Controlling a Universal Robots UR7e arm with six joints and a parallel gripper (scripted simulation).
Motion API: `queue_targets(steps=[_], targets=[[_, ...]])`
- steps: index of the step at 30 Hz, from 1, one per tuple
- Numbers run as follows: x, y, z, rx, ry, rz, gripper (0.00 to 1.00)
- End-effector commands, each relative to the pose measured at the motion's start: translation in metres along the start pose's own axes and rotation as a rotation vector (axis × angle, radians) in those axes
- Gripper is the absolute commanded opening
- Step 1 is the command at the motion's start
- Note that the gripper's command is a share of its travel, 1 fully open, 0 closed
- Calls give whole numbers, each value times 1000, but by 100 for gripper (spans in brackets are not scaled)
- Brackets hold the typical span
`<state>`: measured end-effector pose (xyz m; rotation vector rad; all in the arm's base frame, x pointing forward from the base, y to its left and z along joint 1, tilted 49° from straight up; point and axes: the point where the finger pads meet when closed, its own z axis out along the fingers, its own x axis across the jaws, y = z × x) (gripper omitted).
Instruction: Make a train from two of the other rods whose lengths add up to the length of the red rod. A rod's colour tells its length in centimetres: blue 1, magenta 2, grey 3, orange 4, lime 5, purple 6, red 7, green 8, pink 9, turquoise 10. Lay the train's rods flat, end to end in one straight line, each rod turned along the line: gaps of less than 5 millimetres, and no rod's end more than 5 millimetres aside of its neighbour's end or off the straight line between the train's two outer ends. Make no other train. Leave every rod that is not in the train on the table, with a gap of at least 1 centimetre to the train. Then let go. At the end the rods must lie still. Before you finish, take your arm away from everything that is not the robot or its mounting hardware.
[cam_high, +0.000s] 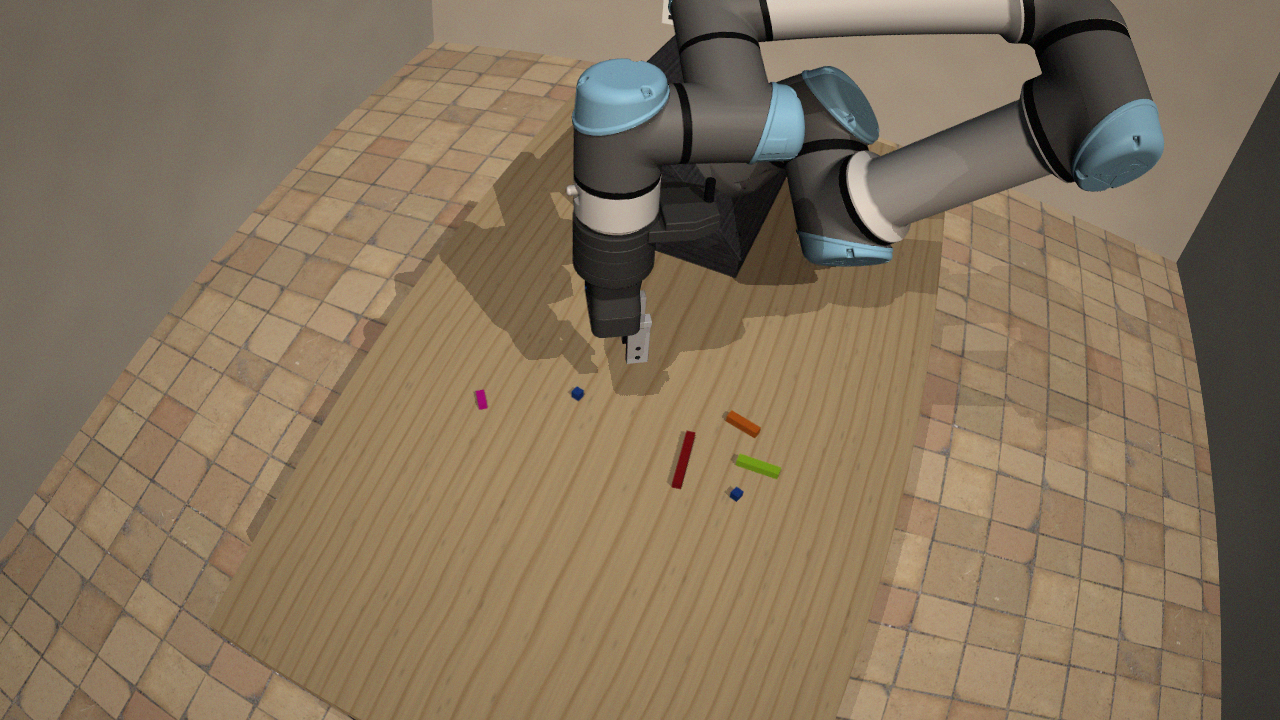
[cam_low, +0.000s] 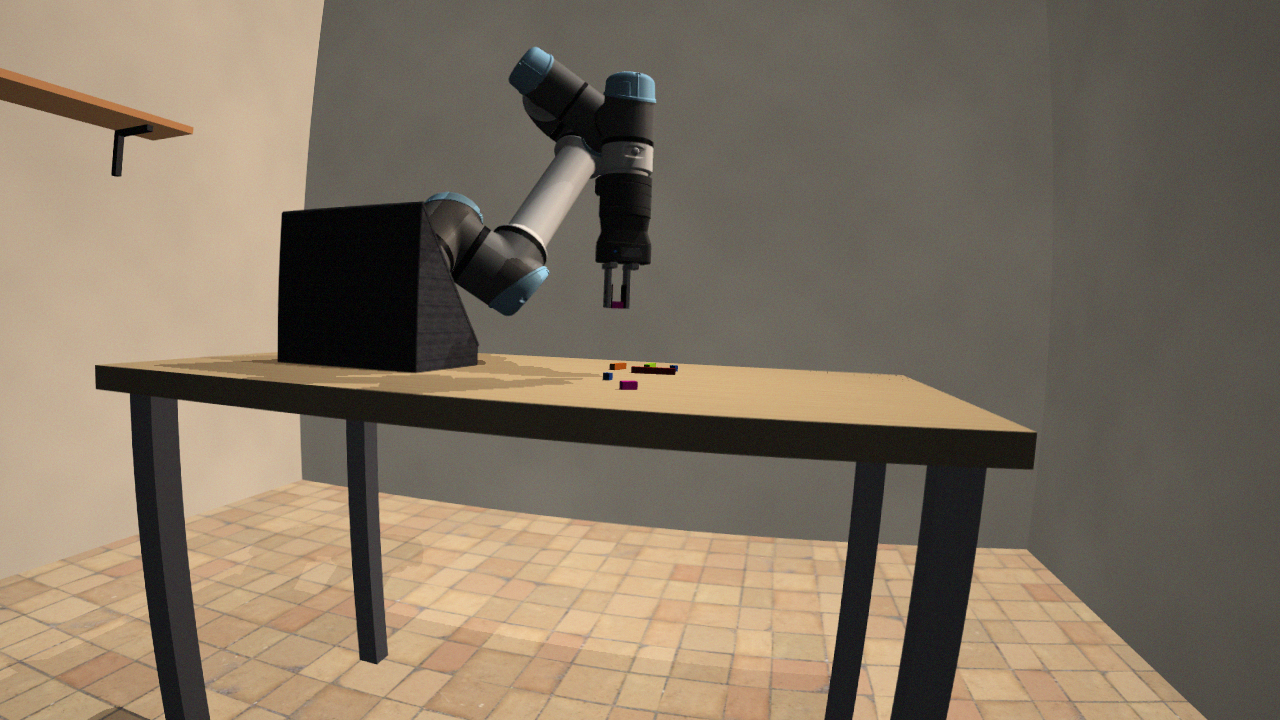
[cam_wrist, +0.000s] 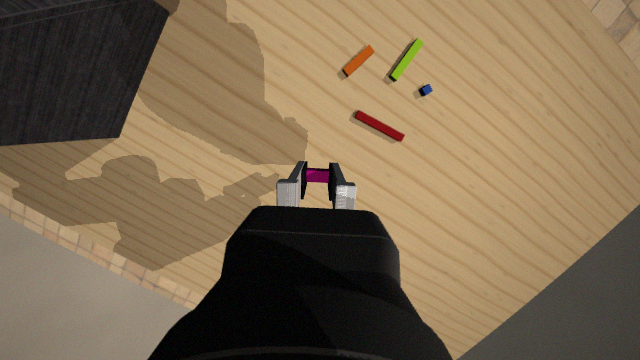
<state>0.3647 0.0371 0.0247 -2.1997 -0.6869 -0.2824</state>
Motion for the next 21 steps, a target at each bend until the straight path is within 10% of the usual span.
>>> queue_targets(steps=[1,21], targets=[[0,0,0,-1,0,0,40],[0,0,46,-1,0,0,40]])
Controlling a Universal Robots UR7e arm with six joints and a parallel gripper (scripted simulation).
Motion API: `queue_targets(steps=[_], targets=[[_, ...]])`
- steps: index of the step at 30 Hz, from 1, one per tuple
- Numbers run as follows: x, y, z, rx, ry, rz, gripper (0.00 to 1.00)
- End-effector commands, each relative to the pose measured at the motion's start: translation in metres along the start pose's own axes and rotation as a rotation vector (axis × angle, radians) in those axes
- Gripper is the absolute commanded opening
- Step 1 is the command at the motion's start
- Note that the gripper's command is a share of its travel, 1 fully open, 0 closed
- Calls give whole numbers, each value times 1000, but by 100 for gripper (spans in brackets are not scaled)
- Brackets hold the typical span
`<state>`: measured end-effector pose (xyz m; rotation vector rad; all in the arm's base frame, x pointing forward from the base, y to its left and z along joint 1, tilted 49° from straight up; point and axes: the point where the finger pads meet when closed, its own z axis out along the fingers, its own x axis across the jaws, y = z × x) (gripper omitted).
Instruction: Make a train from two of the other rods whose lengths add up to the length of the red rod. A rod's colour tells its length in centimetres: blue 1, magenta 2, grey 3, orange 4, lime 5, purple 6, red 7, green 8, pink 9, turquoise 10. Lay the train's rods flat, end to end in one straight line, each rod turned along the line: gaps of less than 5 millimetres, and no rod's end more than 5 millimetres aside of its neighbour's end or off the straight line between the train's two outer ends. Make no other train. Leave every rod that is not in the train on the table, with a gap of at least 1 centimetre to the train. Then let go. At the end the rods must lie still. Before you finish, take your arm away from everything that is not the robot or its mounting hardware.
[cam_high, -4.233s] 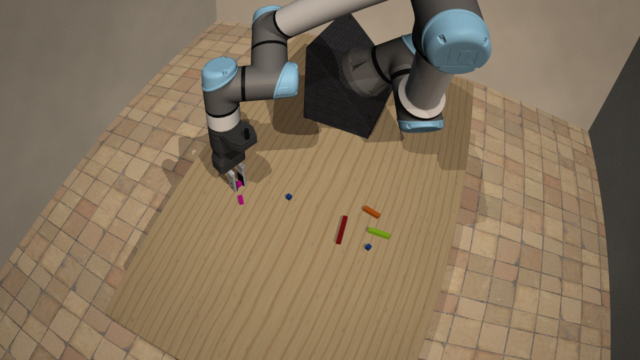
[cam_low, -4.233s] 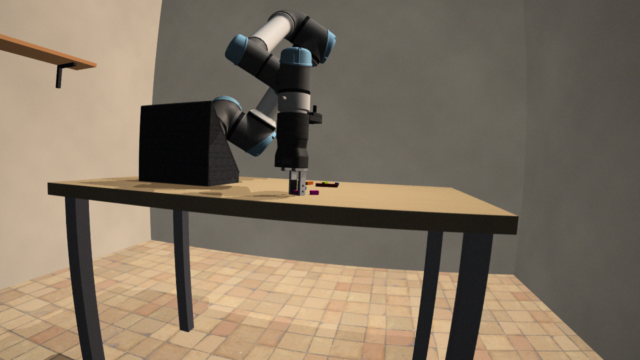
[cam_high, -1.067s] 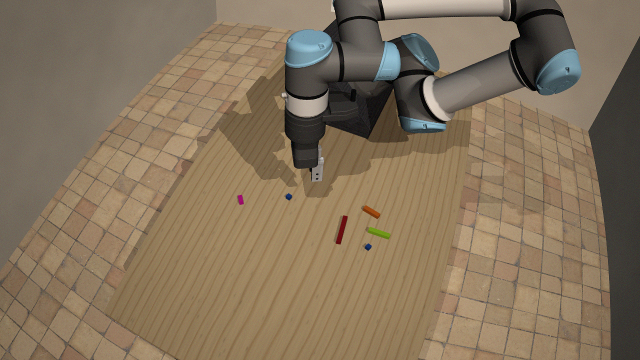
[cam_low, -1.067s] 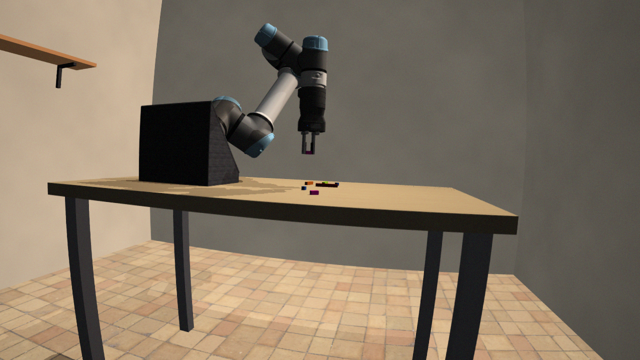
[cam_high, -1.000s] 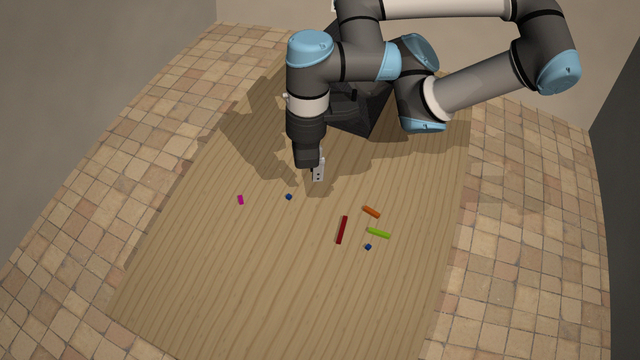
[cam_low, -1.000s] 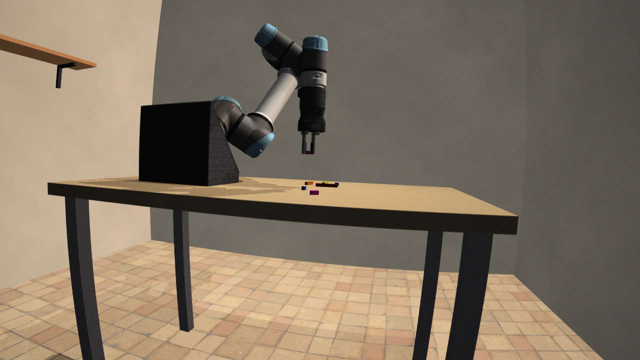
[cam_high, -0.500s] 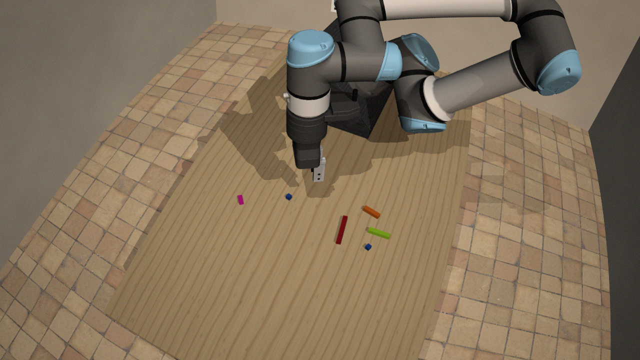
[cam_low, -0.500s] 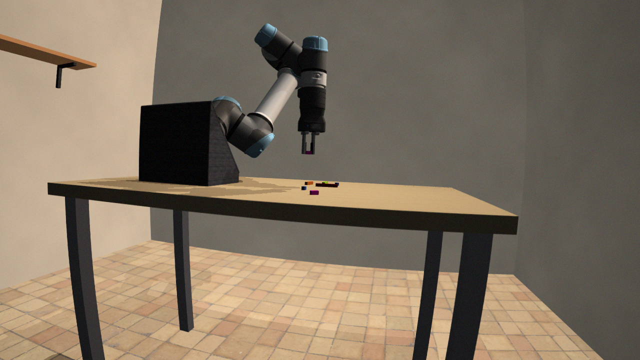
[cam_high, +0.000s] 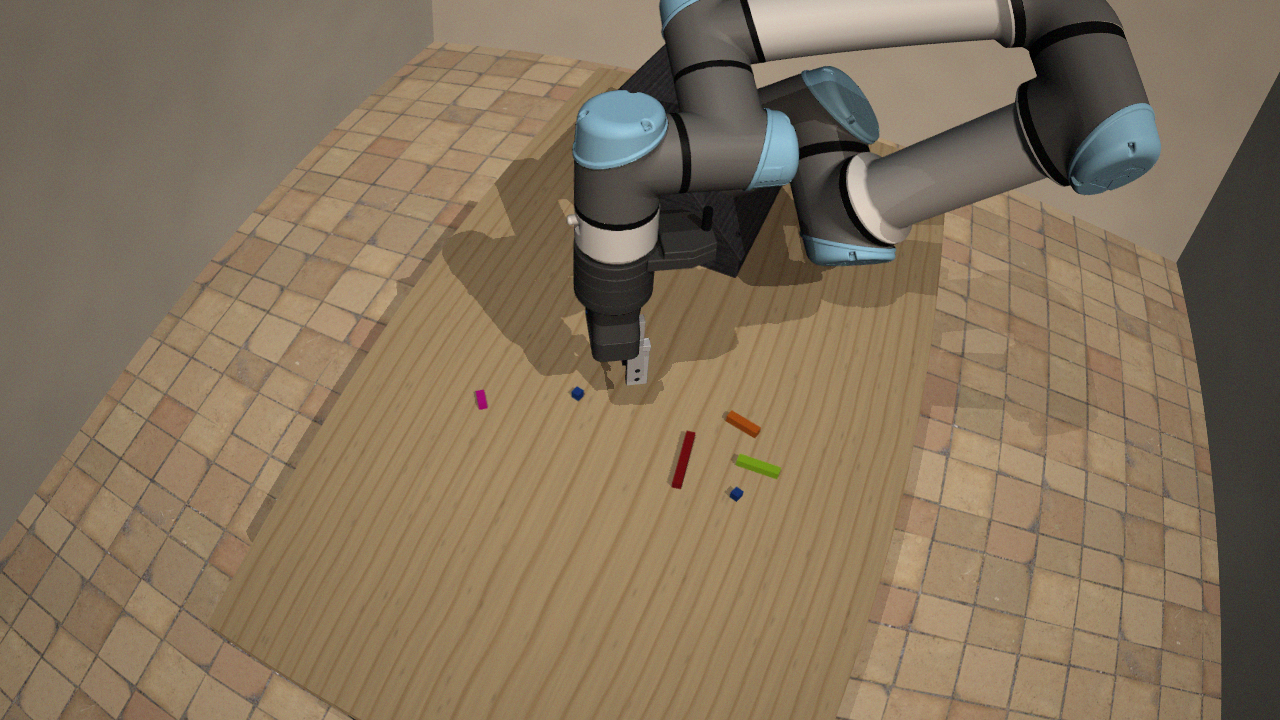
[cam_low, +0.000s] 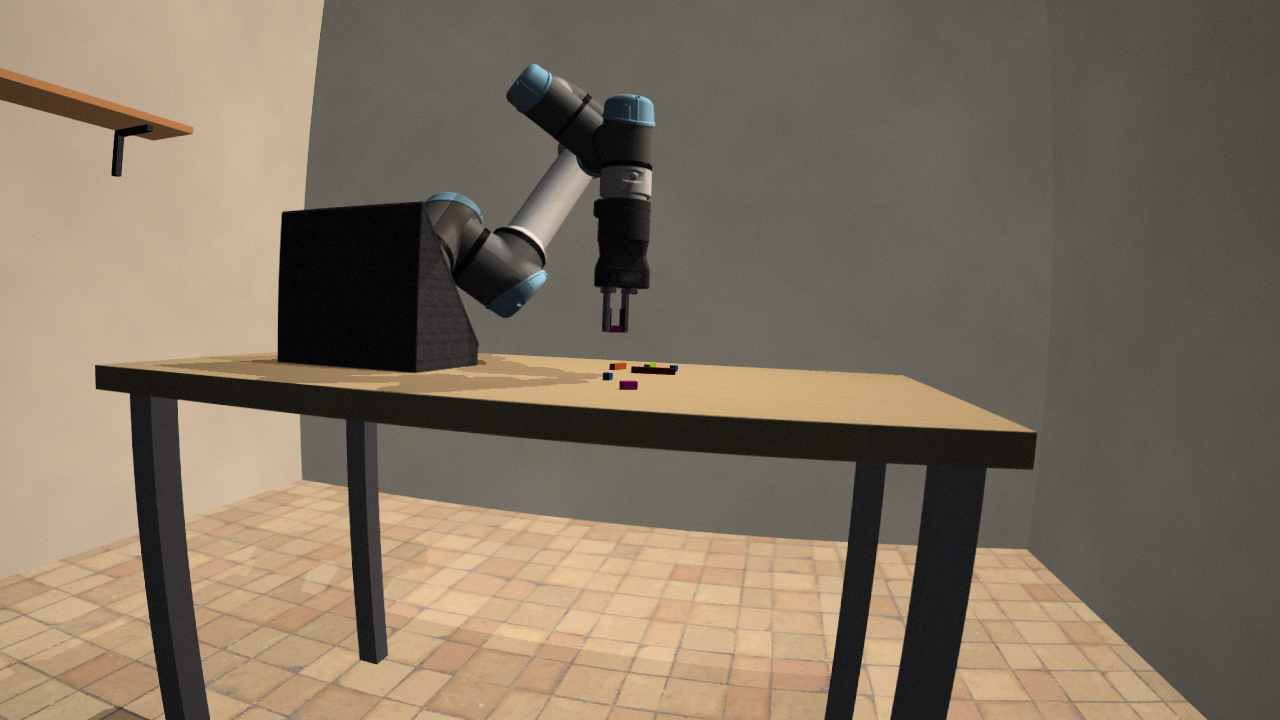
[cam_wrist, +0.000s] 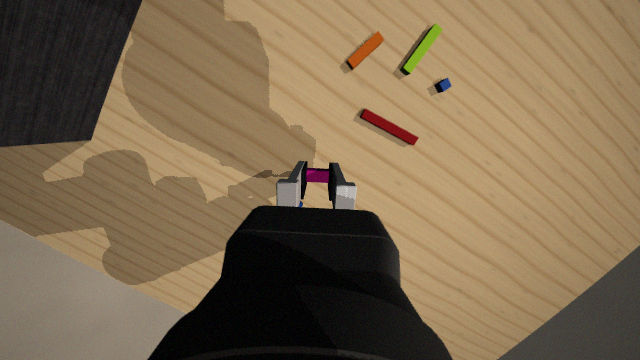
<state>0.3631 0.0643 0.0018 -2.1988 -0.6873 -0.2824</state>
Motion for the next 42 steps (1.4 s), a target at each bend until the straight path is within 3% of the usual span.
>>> queue_targets(steps=[1,8,14,42], targets=[[0,1,10,-2,0,0,40],[0,1,38,-2,0,0,40],[0,1,50,-2,0,0,40],[0,1,52,-2,0,0,40]])
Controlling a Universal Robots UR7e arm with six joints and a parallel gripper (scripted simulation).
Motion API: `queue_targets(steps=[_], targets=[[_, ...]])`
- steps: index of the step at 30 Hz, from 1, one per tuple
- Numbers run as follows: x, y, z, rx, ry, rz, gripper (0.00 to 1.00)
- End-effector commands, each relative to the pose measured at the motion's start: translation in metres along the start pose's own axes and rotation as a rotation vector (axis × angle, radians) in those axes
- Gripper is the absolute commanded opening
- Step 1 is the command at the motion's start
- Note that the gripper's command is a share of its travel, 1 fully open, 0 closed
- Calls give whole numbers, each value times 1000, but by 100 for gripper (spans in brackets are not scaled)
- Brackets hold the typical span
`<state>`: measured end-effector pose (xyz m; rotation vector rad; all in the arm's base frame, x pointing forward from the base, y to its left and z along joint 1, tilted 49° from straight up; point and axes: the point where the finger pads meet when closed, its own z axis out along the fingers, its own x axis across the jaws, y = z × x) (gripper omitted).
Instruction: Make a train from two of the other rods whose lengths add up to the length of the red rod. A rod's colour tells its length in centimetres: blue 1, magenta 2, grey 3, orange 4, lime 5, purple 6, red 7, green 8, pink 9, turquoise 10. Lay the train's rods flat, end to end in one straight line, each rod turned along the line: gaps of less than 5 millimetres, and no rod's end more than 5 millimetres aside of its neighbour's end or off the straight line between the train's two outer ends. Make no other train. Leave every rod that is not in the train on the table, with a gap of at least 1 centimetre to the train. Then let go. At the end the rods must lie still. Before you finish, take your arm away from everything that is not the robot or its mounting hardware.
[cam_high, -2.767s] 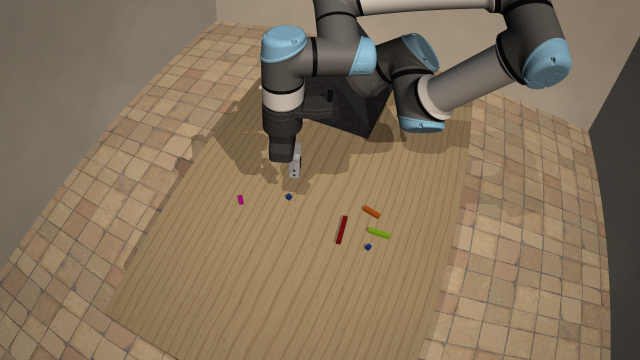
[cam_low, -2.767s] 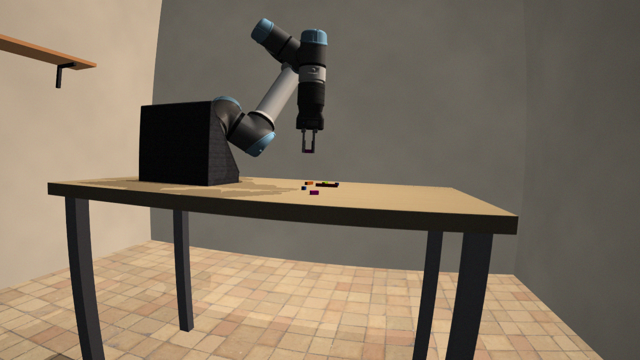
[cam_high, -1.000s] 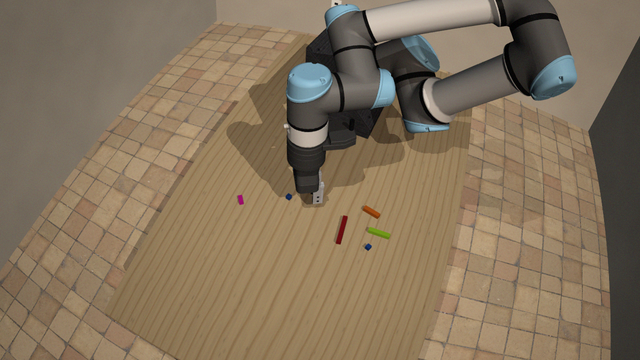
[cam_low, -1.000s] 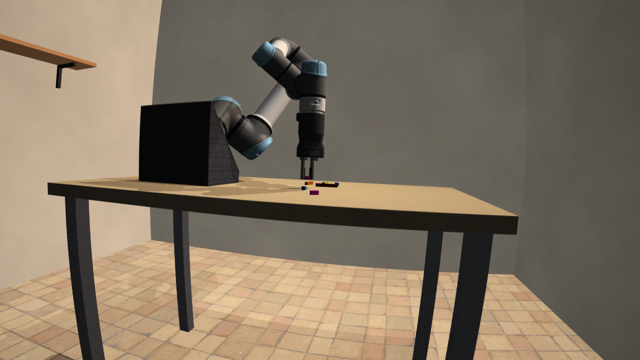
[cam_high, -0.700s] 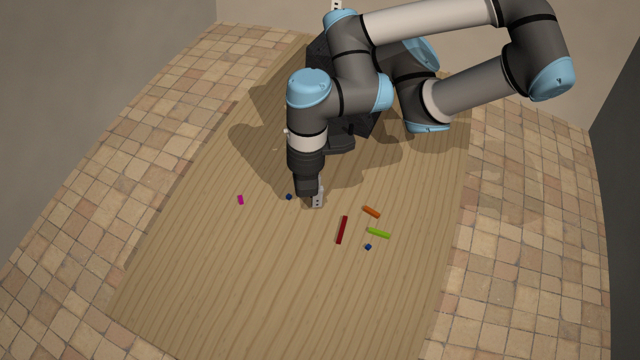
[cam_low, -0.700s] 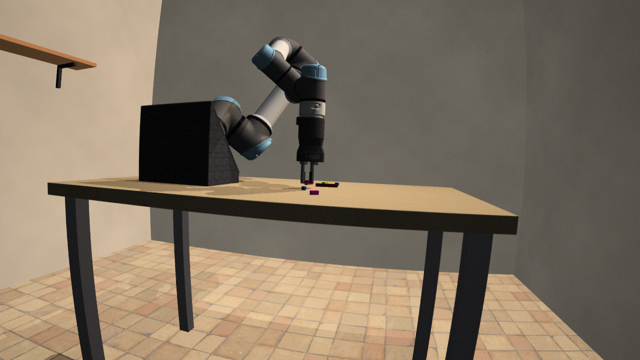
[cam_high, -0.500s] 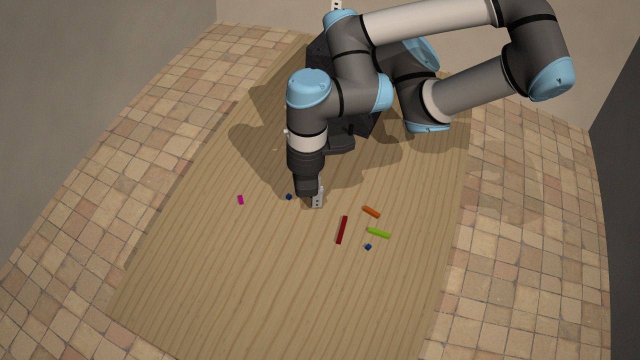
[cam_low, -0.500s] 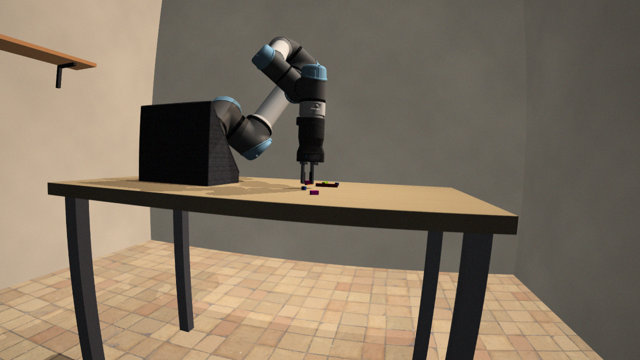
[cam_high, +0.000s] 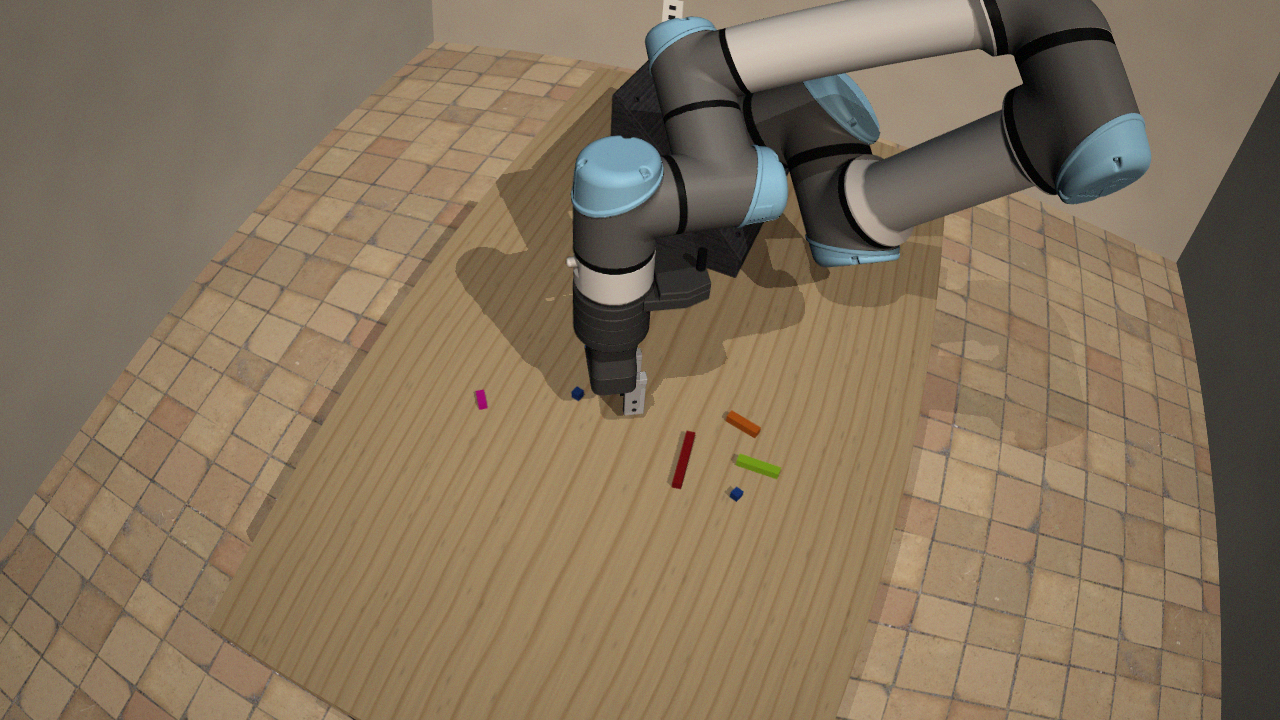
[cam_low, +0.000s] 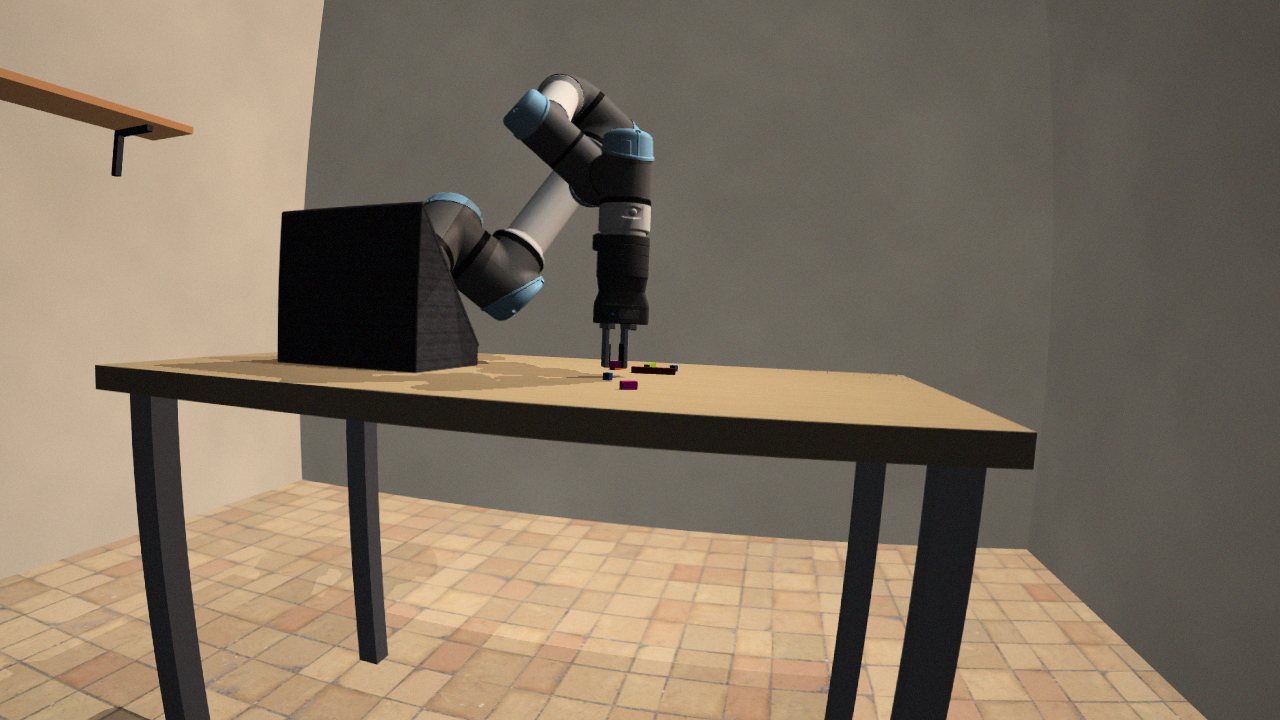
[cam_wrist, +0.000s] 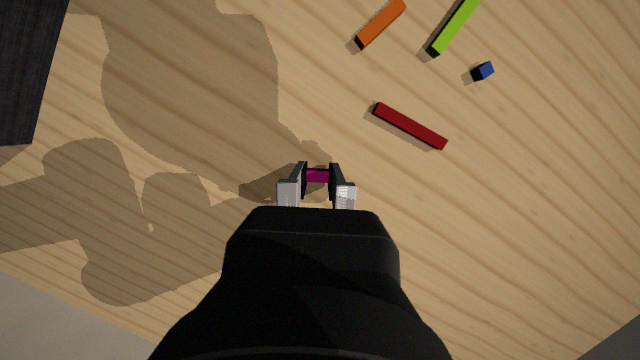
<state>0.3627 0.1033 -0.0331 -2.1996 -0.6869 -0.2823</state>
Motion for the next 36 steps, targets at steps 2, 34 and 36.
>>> queue_targets(steps=[2,34,36], targets=[[0,0,0,-1,1,0,40],[0,0,11,-1,1,0,40],[0,0,12,-1,1,0,40]])
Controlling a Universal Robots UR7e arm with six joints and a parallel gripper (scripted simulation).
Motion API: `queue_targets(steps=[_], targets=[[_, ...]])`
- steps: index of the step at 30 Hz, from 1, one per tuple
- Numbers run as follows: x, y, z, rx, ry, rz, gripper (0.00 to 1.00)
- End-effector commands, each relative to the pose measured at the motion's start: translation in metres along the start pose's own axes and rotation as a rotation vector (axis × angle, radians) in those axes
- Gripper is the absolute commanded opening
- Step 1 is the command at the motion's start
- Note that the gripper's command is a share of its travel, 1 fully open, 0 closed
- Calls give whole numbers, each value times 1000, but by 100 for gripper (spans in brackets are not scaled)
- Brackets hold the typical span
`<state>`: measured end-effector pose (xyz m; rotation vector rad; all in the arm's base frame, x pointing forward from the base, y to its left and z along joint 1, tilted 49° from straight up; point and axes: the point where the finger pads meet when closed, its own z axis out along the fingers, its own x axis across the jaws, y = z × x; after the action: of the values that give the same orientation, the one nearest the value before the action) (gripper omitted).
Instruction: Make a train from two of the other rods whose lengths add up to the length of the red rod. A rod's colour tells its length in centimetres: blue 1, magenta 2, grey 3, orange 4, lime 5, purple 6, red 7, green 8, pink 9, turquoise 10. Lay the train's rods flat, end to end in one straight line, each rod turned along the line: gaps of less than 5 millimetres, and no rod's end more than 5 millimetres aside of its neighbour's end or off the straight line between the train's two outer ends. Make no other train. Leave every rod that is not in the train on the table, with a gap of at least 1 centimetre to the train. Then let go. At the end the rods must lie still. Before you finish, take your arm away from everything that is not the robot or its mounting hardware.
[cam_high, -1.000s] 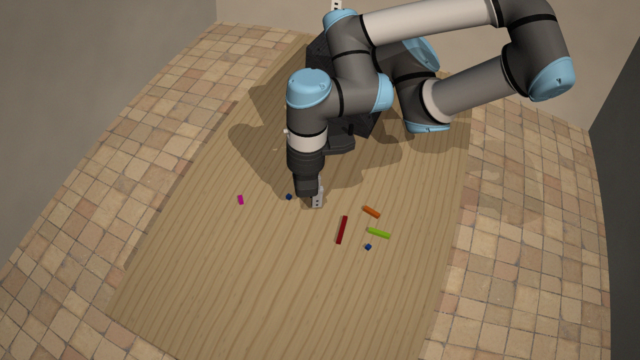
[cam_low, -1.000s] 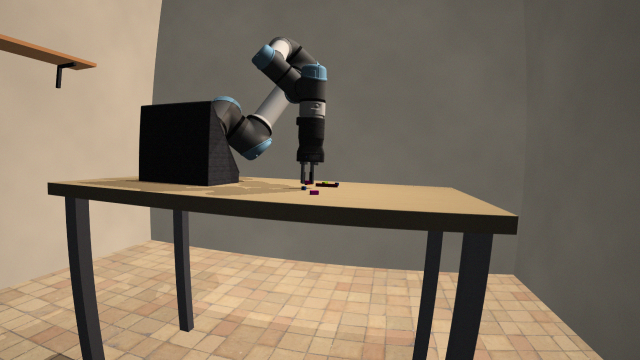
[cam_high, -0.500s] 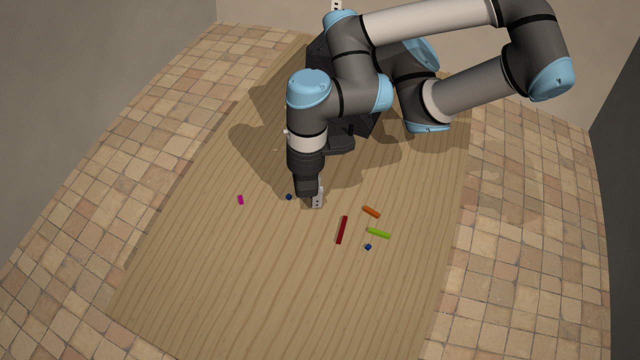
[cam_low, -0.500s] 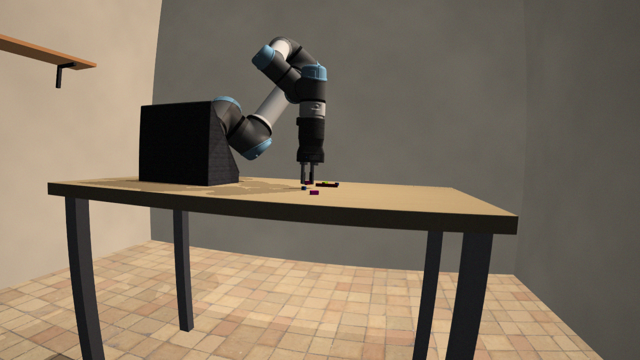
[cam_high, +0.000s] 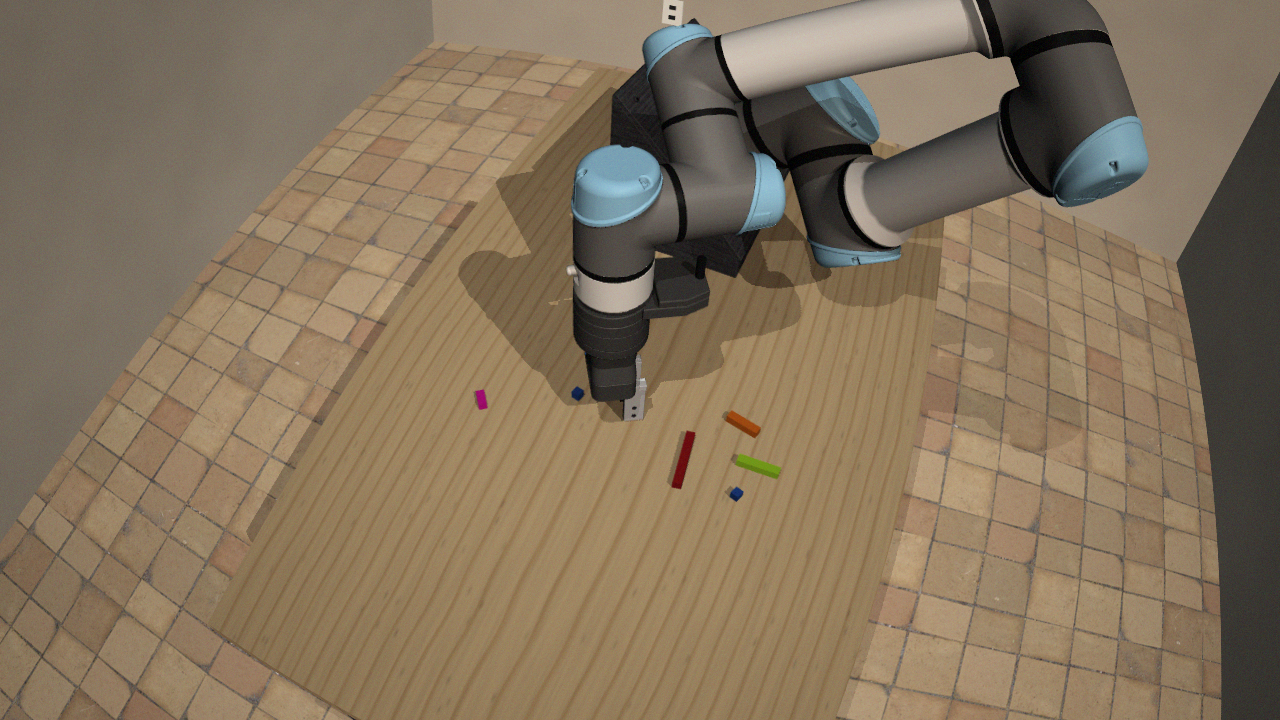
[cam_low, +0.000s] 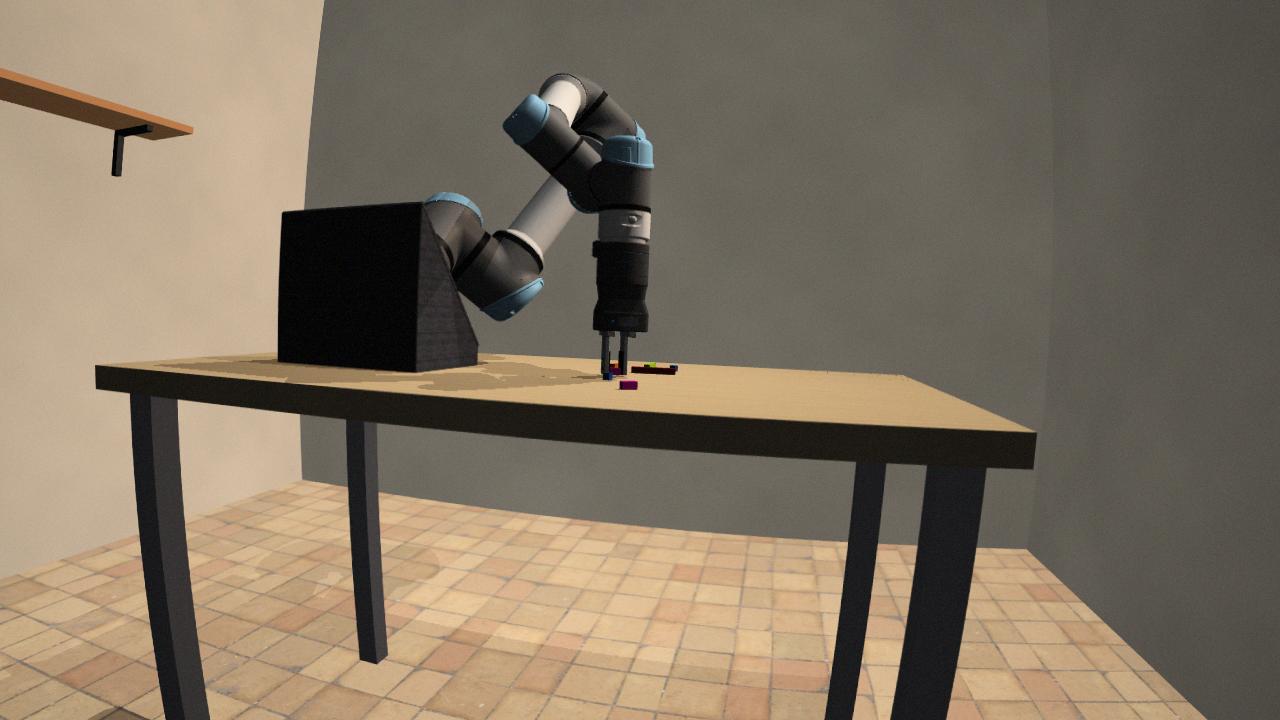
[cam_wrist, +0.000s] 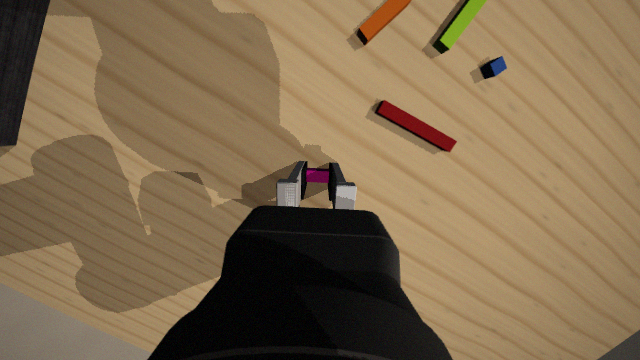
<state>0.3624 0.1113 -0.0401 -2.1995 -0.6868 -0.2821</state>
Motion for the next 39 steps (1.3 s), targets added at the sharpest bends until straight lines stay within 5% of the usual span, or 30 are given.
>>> queue_targets(steps=[1,37,39], targets=[[0,0,1,-1,1,0,40],[0,0,1,-1,1,0,40],[0,0,1,-1,1,0,46]])
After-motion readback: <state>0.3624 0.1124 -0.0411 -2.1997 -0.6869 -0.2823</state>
